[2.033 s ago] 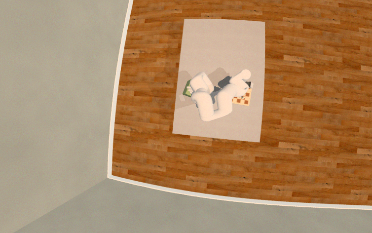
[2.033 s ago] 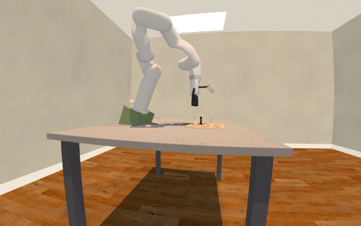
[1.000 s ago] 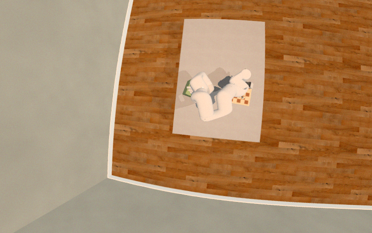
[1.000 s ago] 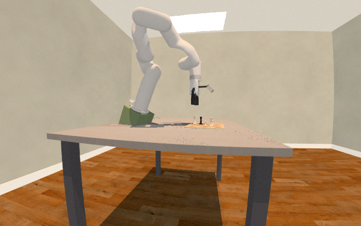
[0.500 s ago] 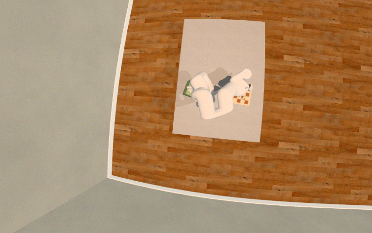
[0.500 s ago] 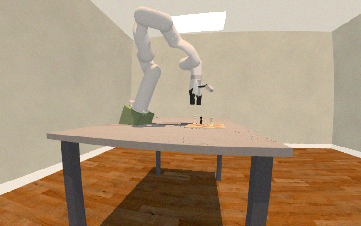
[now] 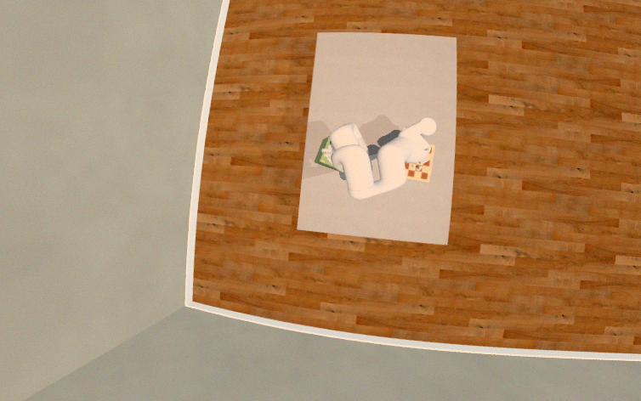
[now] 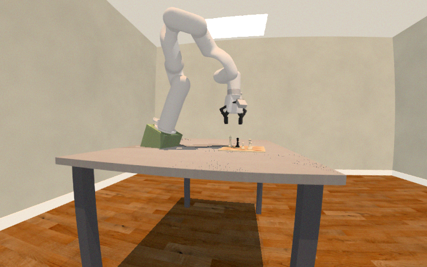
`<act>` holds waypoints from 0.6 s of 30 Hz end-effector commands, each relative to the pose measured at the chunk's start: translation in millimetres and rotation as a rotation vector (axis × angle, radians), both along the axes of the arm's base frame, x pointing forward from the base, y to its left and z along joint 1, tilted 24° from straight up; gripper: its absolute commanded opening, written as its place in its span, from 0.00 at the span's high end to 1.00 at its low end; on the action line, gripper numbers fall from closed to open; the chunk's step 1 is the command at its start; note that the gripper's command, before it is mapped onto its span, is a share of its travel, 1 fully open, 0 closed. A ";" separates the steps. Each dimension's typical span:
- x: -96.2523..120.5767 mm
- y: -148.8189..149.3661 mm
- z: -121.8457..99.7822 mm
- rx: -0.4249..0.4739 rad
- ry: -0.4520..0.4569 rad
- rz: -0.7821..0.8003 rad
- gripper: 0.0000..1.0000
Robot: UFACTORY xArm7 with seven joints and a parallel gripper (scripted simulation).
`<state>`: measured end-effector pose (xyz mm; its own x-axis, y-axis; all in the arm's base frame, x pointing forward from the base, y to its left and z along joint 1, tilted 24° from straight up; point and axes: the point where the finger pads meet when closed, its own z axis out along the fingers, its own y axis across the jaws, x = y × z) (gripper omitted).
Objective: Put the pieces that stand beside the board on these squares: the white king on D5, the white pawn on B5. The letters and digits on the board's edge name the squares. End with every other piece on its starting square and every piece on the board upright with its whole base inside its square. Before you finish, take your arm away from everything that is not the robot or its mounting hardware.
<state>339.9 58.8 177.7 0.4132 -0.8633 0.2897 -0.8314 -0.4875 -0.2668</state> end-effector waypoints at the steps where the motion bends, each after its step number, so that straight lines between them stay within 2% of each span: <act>1: 6.3 5.0 1.8 0.081 -0.057 -0.261 0.00; 11: 18.3 18.0 0.5 0.270 -0.113 -0.667 0.00; 13: 18.3 18.0 0.5 0.270 -0.113 -0.667 0.00; 14: 19.5 19.6 0.2 0.322 -0.129 -0.786 0.00; 18: 24.2 26.0 -1.5 0.391 -0.144 -0.928 0.00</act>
<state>358.0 77.7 176.7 -0.2846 -0.9586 -0.0083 -0.8842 0.2658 -0.3841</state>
